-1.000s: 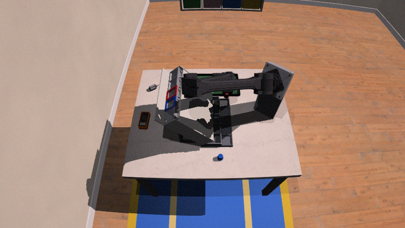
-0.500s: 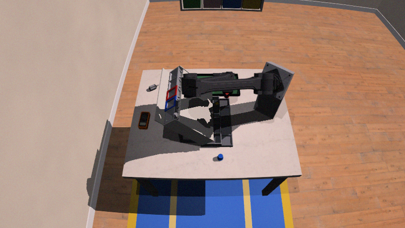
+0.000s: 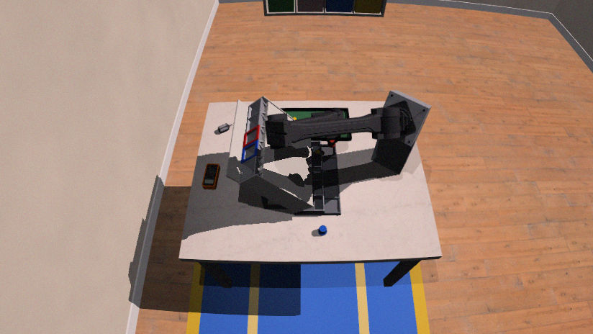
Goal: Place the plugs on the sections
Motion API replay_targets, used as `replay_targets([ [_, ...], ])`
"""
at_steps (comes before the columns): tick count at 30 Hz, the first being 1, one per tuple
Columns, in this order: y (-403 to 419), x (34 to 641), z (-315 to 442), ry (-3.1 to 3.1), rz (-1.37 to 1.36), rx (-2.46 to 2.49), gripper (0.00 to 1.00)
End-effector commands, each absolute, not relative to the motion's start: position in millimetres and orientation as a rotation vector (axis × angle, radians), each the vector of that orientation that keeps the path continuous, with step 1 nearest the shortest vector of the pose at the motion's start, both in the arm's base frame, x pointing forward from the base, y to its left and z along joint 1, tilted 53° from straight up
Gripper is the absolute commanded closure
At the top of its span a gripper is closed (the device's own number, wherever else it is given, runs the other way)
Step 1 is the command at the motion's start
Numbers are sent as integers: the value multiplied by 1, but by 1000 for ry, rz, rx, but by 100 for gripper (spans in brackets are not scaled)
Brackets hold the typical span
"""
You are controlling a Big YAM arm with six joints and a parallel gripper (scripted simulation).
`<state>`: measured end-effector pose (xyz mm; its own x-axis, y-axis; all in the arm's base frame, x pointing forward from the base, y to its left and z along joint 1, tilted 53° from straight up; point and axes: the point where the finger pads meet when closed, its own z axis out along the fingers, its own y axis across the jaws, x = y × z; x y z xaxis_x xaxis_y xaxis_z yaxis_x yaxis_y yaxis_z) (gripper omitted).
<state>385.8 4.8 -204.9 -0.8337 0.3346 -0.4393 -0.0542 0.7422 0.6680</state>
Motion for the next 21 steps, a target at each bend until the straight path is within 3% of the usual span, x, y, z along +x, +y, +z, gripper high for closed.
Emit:
replay_targets([
  [1, 11, 390, -206, 2387, 946, 214, 100],
  [21, 27, 407, -225, 2386, 947, 214, 100],
])
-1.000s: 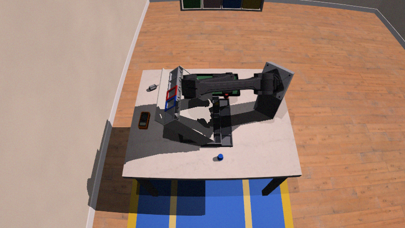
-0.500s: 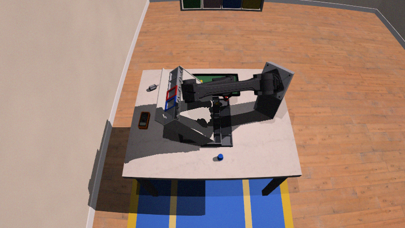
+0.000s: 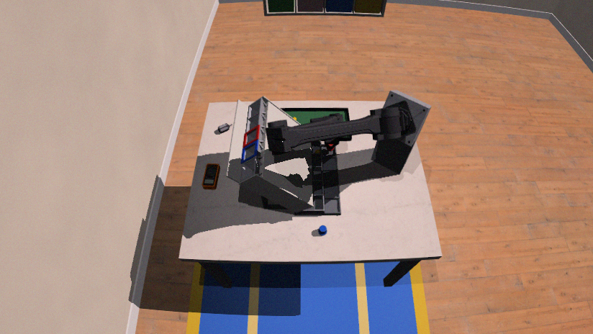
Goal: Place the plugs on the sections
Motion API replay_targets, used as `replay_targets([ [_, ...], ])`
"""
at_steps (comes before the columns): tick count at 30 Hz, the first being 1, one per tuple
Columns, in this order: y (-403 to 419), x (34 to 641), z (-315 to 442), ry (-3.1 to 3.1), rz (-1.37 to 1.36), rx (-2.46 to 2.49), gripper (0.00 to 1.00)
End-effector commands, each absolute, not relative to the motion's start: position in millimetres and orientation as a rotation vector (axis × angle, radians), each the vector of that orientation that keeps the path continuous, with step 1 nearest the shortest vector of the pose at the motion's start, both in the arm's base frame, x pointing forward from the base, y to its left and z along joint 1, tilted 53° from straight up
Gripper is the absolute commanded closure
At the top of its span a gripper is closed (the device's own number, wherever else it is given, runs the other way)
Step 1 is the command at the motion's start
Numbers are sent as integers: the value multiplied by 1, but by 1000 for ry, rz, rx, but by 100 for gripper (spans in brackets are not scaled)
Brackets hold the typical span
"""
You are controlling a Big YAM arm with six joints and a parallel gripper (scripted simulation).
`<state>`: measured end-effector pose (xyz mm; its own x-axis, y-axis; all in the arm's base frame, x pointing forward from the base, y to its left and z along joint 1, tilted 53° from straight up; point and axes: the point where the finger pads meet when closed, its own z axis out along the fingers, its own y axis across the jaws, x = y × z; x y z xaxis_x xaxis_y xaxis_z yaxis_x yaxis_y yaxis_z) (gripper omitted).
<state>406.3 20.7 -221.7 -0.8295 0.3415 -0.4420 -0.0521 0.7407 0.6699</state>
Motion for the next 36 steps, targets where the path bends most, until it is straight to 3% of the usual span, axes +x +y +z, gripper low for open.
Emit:
replay_targets([
  [1, 28, 405, -225, 2389, 949, 216, 100],
  [36, 27, 410, -221, 2379, 942, 206, 100],
])
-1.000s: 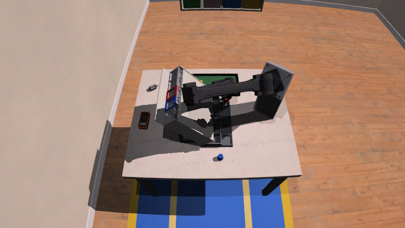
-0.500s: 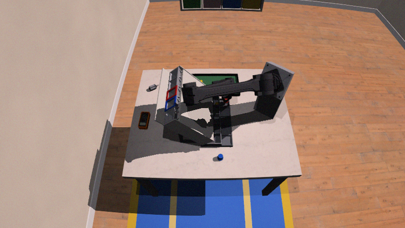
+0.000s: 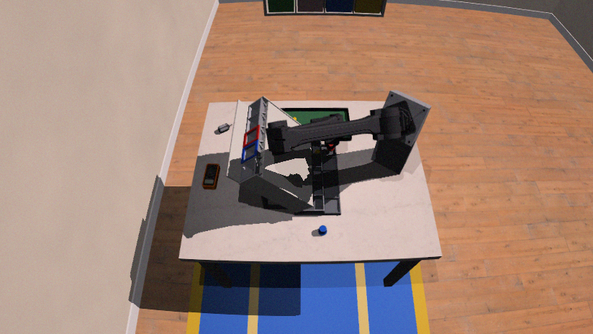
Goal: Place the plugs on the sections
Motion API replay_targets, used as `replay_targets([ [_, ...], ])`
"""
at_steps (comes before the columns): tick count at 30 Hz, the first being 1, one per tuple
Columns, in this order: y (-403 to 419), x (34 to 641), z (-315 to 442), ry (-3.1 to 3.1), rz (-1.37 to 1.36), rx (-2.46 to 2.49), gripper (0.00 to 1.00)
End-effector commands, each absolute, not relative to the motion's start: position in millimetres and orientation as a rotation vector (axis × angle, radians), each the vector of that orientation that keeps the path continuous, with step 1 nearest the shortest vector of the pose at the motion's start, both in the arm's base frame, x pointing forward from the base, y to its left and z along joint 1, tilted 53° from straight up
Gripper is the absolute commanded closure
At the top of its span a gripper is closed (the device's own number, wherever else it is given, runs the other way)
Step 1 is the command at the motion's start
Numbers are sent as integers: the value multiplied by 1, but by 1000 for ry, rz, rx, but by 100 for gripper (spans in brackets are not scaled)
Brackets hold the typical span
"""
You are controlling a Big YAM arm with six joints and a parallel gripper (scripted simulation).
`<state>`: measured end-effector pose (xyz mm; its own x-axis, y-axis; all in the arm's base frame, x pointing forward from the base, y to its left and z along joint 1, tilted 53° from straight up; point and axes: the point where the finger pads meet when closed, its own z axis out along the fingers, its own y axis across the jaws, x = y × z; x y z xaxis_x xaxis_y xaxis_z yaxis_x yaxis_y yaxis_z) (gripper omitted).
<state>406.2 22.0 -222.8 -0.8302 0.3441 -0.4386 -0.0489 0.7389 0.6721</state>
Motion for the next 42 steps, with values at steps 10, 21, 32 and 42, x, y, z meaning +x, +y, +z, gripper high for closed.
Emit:
replay_targets([
  [10, 32, 408, -220, 2383, 946, 211, 100],
  [21, 26, 409, -220, 2378, 937, 215, 100],
  [32, 26, 409, -220, 2378, 937, 215, 100],
  [42, 28, 409, -221, 2379, 939, 214, 100],
])
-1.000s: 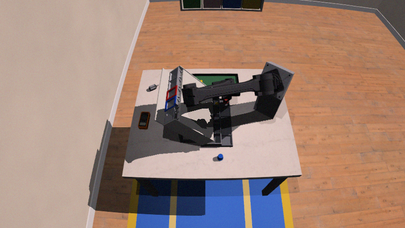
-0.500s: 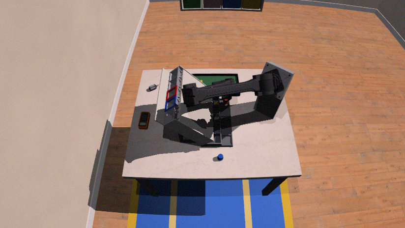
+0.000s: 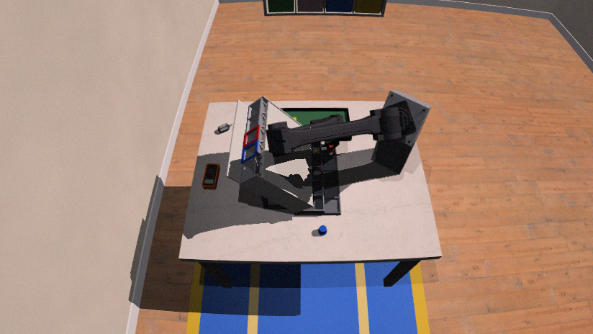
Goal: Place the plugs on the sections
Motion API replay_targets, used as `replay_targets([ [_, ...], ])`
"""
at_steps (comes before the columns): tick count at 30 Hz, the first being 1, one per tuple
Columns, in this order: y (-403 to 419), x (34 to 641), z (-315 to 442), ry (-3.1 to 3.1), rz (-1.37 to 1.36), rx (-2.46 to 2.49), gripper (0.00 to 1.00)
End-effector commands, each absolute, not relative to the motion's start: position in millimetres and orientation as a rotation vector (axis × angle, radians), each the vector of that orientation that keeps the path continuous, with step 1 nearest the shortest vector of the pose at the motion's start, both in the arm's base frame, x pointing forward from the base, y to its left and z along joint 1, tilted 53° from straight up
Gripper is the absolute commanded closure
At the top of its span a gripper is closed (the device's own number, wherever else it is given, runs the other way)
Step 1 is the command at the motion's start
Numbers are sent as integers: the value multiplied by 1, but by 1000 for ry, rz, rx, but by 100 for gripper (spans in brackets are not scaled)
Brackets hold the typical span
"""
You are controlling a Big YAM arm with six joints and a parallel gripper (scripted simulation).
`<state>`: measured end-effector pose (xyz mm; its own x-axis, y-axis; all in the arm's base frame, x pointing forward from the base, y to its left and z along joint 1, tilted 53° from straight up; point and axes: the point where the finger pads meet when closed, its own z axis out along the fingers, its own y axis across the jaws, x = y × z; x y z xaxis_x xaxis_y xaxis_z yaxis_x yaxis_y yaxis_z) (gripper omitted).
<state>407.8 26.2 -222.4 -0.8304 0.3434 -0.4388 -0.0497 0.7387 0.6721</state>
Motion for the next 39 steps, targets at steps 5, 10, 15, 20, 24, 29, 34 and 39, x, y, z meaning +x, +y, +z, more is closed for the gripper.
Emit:
replay_targets([
  [5, 32, 410, -224, 2383, 945, 208, 100],
  [10, 33, 413, -225, 2381, 944, 210, 100],
  [15, 36, 413, -230, 2387, 947, 214, 100],
  [20, 38, 417, -230, 2381, 944, 210, 100],
  [24, 39, 416, -234, 2386, 947, 214, 100],
  [29, 40, 420, -230, 2378, 945, 208, 100],
  [34, 39, 417, -232, 2382, 943, 212, 100],
  [39, 39, 417, -232, 2382, 943, 212, 100],
])
